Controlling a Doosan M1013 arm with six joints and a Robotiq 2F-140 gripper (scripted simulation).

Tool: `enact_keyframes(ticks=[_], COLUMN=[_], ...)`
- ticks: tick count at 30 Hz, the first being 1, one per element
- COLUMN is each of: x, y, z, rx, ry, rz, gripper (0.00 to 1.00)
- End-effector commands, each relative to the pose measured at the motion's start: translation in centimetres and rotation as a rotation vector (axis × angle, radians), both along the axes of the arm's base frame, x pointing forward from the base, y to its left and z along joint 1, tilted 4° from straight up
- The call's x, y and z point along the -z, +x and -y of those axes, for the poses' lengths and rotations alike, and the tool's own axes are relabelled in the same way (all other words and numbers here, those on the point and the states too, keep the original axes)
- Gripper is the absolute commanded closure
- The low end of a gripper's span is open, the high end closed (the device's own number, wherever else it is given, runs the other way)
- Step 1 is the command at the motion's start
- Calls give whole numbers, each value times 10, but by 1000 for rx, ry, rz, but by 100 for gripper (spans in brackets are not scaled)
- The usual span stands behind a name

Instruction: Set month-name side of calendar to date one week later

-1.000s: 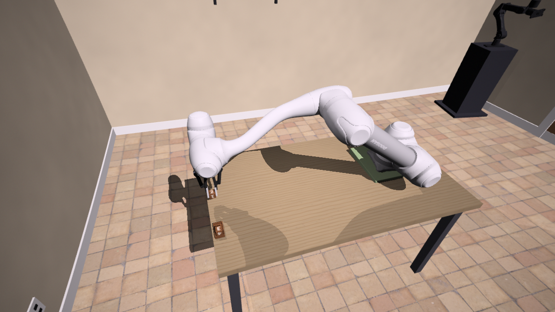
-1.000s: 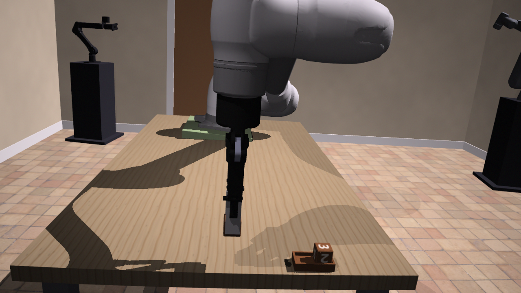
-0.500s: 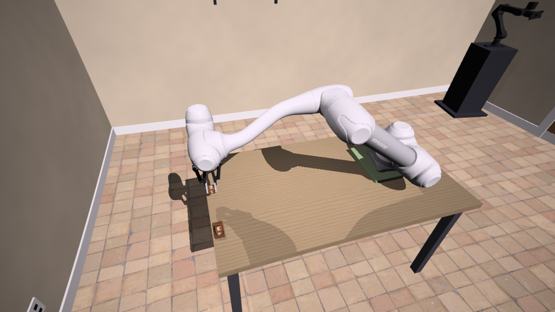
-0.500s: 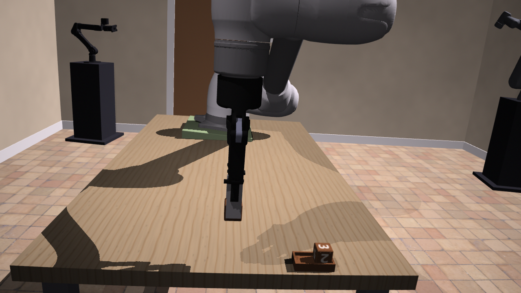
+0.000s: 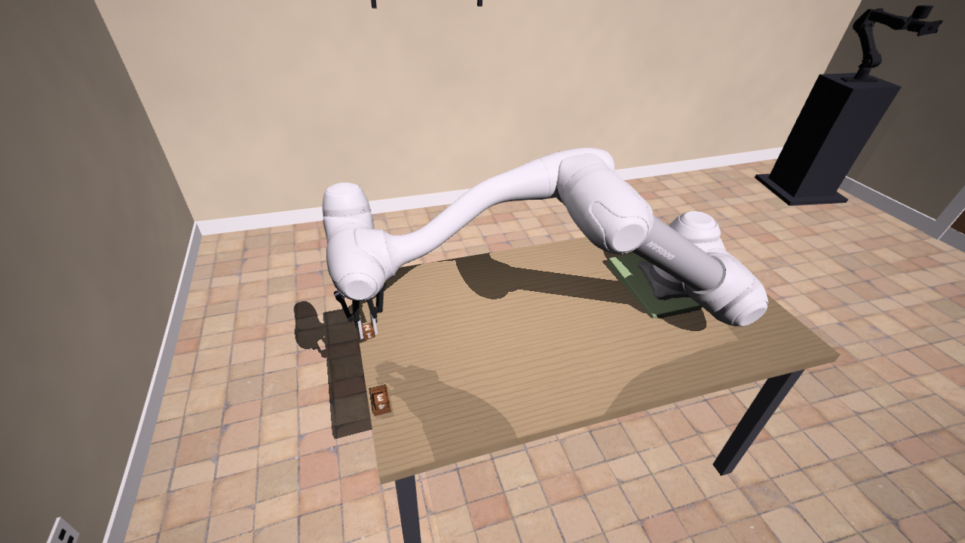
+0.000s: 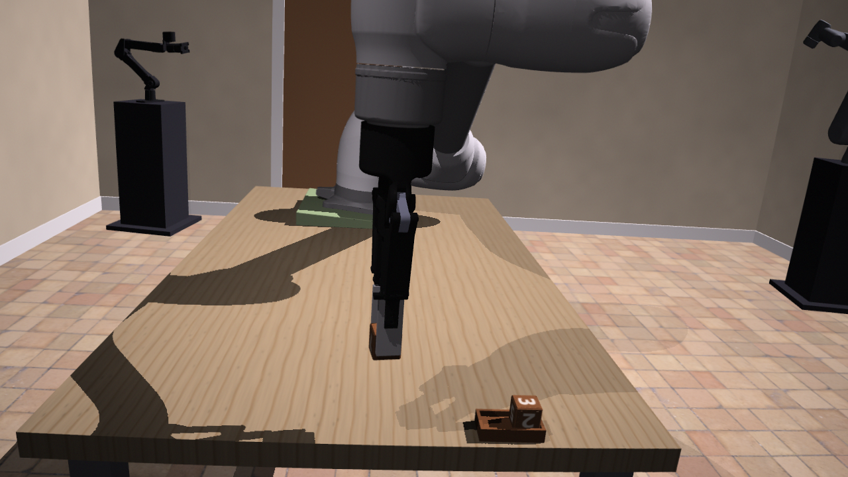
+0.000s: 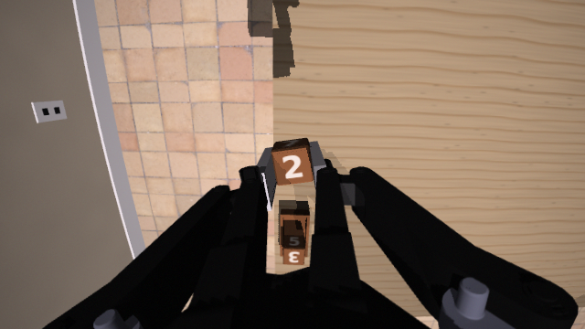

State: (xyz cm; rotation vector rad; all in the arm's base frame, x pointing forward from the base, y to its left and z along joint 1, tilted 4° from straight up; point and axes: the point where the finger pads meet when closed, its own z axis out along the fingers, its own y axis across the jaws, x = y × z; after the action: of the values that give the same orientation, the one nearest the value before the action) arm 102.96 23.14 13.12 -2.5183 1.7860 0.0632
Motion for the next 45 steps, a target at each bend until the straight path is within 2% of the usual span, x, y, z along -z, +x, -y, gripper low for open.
enact_keyframes(ticks=[1,9,10,13,15,17,28,30,32,36,45], x=[-1,-3,-4,-4,-5,-5,-8,-8,-9,-10,-13], y=[-1,-3,-4,-4,-5,-5,-9,-9,-10,-11,-15], z=[-7,-21,-24,-24,-32,-33,-55,-55,-61,-66,-85], rx=[-167,-455,-540,-541,-703,-727,-1206,-1206,-1353,-1468,-1872], ry=[1,2,2,2,2,2,3,3,4,4,5], rz=[11,31,37,37,48,49,82,82,92,100,127], gripper=[75,75,75,75,75,75,75,75,75,75,75])
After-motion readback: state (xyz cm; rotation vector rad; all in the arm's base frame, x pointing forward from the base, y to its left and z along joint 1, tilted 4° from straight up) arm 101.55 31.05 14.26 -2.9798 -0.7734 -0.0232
